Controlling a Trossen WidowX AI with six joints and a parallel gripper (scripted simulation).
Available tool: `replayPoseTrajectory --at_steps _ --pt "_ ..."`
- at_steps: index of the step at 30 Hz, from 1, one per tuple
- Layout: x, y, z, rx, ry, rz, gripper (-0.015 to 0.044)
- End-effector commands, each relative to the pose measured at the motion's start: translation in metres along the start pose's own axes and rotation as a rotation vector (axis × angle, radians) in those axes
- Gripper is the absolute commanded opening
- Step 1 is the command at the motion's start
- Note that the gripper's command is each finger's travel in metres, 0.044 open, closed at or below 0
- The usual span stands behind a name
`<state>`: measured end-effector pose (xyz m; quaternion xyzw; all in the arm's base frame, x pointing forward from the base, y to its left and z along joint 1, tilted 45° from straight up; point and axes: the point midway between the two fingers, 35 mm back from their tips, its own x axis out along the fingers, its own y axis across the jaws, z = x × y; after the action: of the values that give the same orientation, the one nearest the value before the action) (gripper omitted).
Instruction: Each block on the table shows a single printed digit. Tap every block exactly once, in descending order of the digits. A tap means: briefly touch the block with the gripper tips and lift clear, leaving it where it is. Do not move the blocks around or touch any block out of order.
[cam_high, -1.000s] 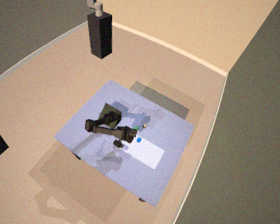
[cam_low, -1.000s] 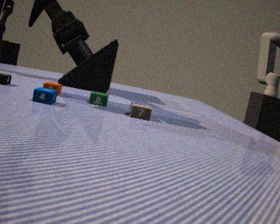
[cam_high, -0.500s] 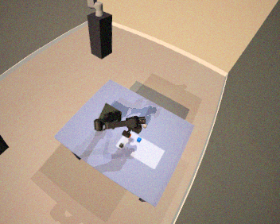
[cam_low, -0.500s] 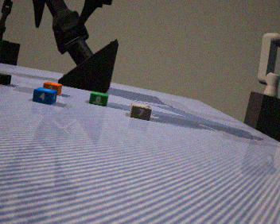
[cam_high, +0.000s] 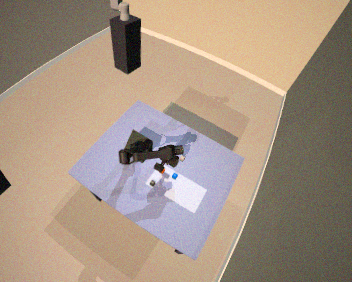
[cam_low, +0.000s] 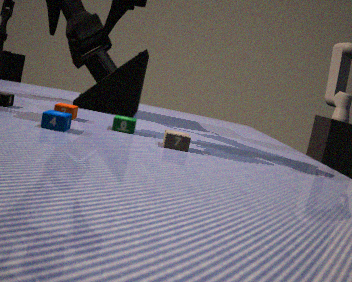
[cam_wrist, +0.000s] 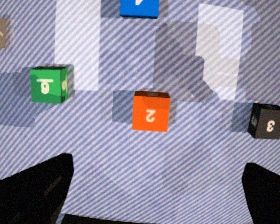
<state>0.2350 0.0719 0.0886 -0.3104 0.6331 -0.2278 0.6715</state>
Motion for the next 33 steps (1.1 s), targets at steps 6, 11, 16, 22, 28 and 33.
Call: replayPoseTrajectory --at_steps 6,11,16,22,28,33 --pt "-0.001 0.01 0.002 0.006 0.002 0.007 0.04" --pt "-0.003 0.077 0.01 0.007 0.001 0.013 0.04" --pt "-0.001 0.112 0.008 0.008 0.001 0.012 0.04" --pt "-0.001 0.112 0.008 0.008 0.001 0.012 0.04" --pt "-0.001 0.112 0.008 0.008 0.001 0.012 0.04" --pt "-0.001 0.112 0.008 0.008 0.001 0.012 0.04"
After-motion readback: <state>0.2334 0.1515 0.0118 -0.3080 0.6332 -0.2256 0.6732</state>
